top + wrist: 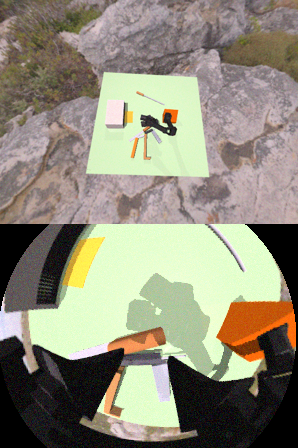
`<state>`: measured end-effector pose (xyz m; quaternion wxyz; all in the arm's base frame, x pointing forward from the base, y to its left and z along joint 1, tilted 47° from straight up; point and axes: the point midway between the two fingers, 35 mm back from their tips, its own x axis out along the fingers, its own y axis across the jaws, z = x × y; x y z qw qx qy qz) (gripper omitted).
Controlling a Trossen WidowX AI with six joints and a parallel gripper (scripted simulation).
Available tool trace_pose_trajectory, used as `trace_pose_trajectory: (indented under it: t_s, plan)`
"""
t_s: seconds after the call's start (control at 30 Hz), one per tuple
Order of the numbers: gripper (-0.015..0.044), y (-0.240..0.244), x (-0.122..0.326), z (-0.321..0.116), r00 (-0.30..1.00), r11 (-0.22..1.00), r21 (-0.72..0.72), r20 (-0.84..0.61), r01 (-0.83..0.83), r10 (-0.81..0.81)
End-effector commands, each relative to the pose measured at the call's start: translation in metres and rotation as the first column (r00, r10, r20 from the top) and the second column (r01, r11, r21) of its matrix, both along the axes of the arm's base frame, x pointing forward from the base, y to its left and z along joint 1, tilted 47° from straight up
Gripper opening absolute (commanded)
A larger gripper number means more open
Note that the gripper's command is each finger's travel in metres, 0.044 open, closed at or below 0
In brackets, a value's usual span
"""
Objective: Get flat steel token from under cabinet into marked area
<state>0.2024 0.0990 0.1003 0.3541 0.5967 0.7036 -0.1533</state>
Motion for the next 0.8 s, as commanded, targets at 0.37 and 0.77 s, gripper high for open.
trace_pose_trajectory:
  t_s: [0.37,0.77]
  plan:
    - [0.027,-0.0001,0.0,0.0001,0.992,0.996,0.0,0.091,-0.086,0.086]
    - [0.027,-0.0001,0.0,0.0001,0.976,0.989,-0.005,0.159,-0.15,0.148]
